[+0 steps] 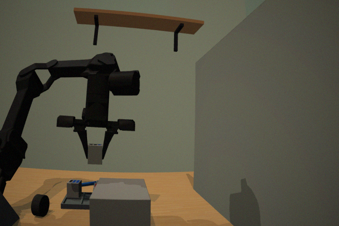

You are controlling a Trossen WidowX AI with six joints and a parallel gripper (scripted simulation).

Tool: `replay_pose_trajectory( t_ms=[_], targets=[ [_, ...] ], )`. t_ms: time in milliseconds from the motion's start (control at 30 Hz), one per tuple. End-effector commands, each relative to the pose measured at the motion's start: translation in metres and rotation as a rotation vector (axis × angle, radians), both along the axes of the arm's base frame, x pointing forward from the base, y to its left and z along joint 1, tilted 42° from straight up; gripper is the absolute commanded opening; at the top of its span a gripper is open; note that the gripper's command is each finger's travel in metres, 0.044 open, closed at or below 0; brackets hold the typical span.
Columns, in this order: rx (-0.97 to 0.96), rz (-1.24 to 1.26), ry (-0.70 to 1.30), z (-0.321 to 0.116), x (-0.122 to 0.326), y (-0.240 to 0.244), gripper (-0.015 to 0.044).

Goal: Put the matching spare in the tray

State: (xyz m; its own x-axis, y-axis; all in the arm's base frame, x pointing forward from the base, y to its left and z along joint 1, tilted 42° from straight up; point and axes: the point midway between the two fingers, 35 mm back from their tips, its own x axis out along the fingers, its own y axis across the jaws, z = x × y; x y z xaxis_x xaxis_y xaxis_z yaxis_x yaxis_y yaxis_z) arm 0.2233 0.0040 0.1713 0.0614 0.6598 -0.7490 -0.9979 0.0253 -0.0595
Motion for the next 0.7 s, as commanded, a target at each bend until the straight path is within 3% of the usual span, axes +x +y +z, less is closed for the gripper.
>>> replay_pose_trajectory(
  t_ms=[0, 667],
  targets=[
    [-0.013, -0.002, -0.011, -0.004, 0.014, -0.015, 0.0],
    [-0.029, -0.055, 0.011, -0.051, 0.067, -0.089, 0.0]
  ],
)
